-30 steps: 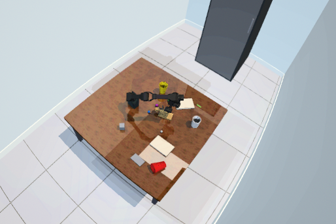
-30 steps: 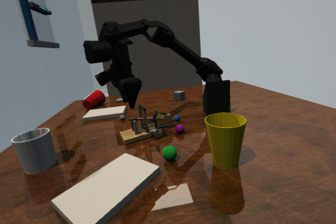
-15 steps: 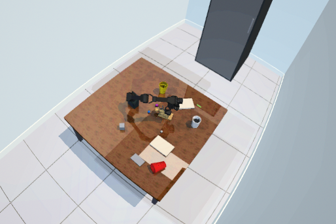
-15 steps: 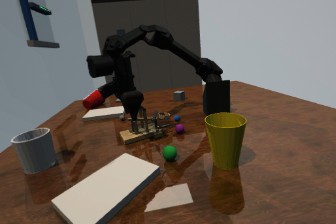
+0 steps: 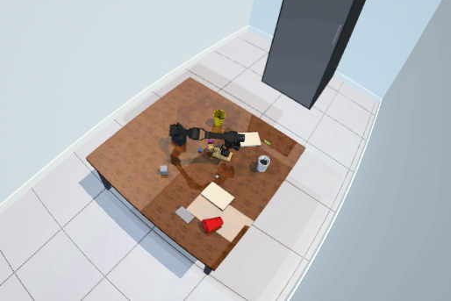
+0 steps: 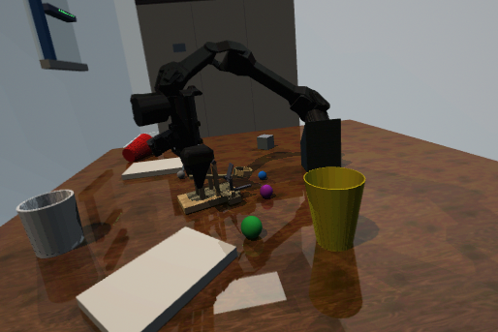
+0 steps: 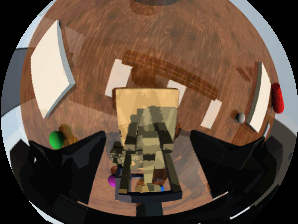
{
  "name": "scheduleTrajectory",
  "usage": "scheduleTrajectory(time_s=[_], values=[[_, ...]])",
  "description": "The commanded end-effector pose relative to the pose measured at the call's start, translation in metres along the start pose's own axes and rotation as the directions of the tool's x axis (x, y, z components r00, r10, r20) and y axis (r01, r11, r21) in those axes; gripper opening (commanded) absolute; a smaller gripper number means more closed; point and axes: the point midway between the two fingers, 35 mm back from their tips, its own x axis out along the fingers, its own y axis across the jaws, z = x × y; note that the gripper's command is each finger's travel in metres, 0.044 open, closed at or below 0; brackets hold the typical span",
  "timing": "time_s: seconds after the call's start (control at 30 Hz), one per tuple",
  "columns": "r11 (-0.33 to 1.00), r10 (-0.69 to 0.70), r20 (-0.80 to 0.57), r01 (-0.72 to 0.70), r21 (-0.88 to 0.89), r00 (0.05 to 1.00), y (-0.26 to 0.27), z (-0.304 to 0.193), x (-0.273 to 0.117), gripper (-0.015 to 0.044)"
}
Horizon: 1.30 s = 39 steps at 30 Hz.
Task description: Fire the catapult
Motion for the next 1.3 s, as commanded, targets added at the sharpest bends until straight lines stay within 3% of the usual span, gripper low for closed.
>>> scheduleTrajectory(time_s=[0.0,0.47,0.87,1.07,1.17,1.27], values=[[1.0,-0.004,0.001,0.004,-0.006,1.0,0.0,0.0,0.007,0.044],[1.0,-0.005,0.0,0.005,-0.005,1.0,0.0,-0.001,0.027,0.044],[1.0,-0.001,-0.002,0.001,0.0,1.0,0.0,-0.001,0.024,0.0125],[1.0,-0.001,-0.002,0.001,0.0,1.0,0.0,-0.001,0.021,0.0065],[1.0,0.001,-0.001,-0.001,-0.001,1.0,0.0,0.0,-0.015,0.0],[1.0,0.001,-0.001,-0.001,-0.001,1.0,0.0,-0.001,-0.026,0.0]])
